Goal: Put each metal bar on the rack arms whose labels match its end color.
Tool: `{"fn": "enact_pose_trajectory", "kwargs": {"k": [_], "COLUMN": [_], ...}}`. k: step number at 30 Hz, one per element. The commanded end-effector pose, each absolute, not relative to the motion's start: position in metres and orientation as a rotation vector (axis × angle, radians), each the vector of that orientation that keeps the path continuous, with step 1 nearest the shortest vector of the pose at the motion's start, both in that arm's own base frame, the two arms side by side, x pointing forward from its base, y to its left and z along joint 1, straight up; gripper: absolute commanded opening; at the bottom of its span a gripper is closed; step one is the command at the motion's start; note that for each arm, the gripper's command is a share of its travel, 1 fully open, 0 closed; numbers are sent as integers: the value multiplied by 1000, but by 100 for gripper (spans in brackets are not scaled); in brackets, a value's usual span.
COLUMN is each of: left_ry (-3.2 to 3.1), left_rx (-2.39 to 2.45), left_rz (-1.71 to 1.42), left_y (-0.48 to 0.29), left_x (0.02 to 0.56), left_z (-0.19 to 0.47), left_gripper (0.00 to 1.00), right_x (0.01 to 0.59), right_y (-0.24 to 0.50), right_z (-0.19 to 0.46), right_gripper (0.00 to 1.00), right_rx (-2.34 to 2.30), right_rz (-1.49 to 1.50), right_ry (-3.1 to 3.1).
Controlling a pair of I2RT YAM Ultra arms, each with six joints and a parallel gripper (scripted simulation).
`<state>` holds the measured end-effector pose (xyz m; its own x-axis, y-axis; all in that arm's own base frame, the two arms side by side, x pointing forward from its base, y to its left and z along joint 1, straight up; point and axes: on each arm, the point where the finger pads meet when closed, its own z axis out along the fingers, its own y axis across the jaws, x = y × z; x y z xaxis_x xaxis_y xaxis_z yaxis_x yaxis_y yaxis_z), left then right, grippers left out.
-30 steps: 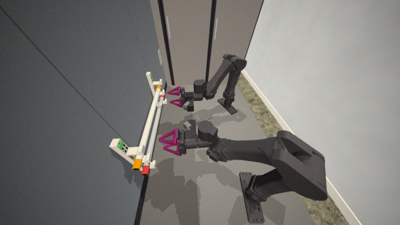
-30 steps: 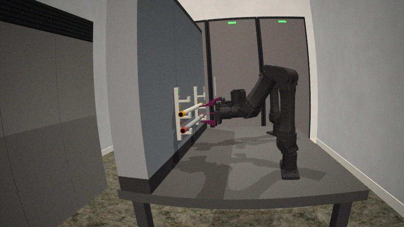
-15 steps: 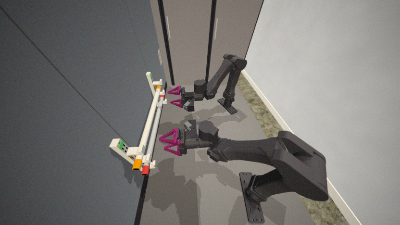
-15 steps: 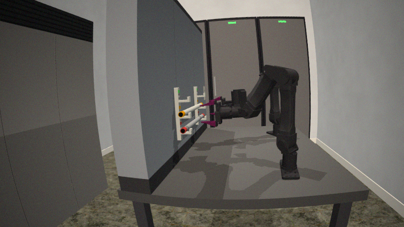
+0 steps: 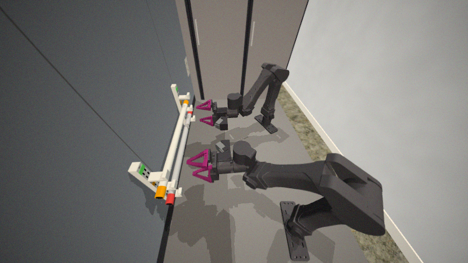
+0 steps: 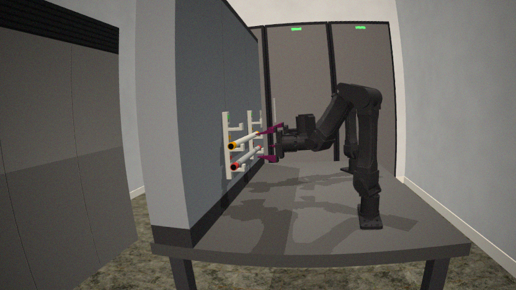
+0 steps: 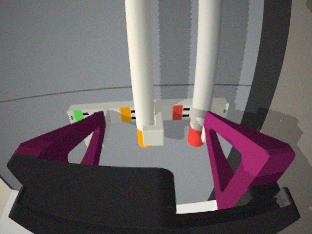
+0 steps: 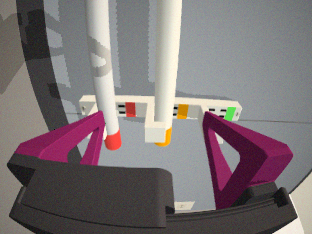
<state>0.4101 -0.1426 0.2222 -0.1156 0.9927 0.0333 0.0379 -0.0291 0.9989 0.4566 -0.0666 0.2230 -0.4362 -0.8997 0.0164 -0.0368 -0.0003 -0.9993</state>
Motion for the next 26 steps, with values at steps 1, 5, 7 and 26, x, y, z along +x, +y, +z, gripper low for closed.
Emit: {"fn": "enact_pose_trajectory", "kwargs": {"k": [1,5,7,26], "left_ry": [1292,1292,1292,1292], "left_rx": [1152,1152,1152,1152], "left_rz": [1293,1293,1293,1293], "left_y": [-144,-144,-144,-144], "left_x": [405,404,404,401], "left_z": [237,237,237,237], "left_gripper": [89,91,92,100], "right_x": [452,451,451,448], "right_y": [-62,-62,-62,-60], "right_z": [237,237,237,237], "right_gripper": [89,91,92,100], "right_rx": [-963,-963,-963,-963], "right_rz": [-1530,-1530,-1530,-1530], "right_ry": [1528,1528,1528,1528]}}
